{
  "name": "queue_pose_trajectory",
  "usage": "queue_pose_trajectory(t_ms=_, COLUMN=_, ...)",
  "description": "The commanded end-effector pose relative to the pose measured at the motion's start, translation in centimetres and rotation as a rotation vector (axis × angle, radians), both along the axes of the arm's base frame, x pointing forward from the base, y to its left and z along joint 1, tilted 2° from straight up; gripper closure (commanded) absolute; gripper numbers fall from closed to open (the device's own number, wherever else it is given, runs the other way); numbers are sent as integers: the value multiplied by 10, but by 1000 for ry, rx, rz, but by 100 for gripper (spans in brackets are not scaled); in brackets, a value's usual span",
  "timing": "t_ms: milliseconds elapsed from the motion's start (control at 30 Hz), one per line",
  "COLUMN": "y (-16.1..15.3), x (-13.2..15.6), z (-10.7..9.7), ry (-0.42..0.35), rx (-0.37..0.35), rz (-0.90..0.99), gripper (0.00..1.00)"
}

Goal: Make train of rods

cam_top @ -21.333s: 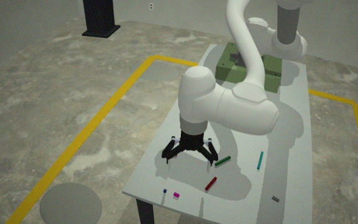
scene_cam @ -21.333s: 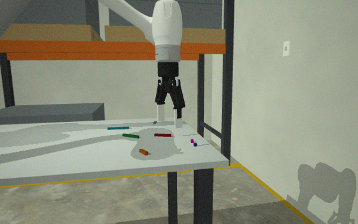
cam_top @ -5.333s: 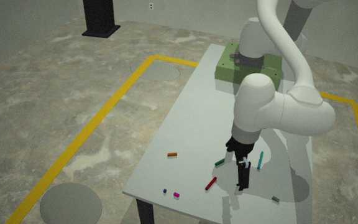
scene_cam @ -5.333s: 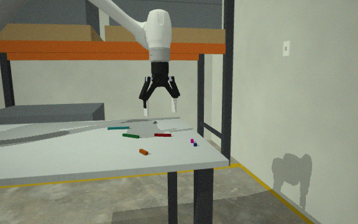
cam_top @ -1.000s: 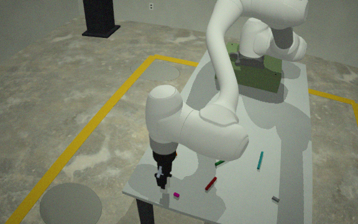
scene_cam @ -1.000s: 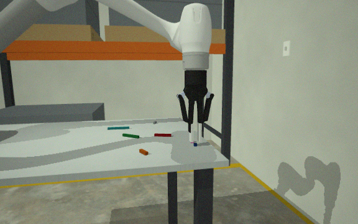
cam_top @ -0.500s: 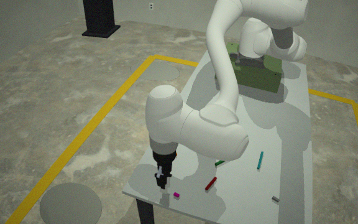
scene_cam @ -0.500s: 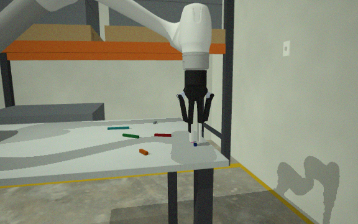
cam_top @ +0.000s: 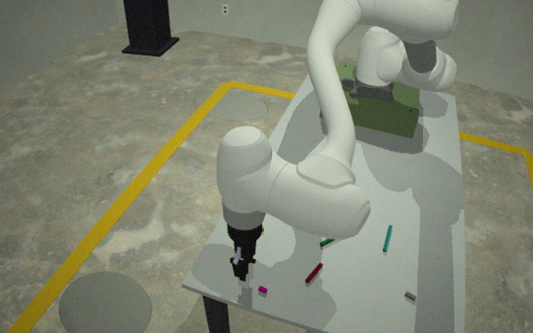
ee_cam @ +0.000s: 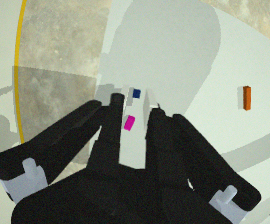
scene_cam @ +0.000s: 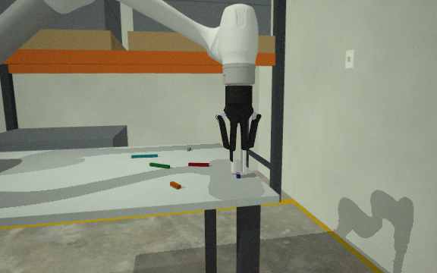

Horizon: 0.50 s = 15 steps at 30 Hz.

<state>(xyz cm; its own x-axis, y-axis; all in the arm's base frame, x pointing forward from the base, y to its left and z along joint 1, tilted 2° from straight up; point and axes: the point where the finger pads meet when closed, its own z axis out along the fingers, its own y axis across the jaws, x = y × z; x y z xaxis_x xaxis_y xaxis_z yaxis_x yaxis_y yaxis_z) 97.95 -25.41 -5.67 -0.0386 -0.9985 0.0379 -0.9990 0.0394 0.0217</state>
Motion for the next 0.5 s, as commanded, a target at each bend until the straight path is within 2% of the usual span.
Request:
queue_pose_trajectory(t_ms=0, y=0, x=0, z=0, ry=0, rx=0, rz=0, gripper=77)
queue_pose_trajectory(t_ms=467, y=0, x=0, z=-9, ry=0, rx=0, rz=0, gripper=77)
